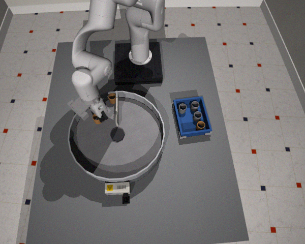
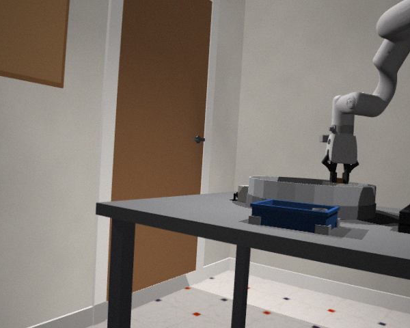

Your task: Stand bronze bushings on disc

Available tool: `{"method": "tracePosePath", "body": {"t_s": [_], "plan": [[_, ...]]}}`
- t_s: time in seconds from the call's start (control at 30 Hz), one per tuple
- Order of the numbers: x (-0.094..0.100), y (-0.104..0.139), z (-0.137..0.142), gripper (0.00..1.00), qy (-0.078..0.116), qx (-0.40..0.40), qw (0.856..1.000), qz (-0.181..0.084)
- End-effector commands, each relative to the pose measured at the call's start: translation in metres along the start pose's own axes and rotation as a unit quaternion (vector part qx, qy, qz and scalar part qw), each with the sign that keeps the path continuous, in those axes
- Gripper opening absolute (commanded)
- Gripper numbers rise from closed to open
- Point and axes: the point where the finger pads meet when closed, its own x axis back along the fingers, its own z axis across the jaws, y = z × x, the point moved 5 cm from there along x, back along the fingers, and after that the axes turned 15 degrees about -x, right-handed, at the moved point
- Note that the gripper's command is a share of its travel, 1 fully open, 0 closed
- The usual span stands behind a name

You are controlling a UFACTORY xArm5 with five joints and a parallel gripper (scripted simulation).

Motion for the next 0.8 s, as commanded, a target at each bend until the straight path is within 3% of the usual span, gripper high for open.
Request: {"method": "tracePosePath", "body": {"t_s": [0.0,0.77], "plan": [[-0.0058,-0.0016,-0.0011,0.0,-0.002,0.0,1.0,0.002],[-0.0127,-0.0016,-0.0011,0.0,-0.002,0.0,1.0,0.002]]}}
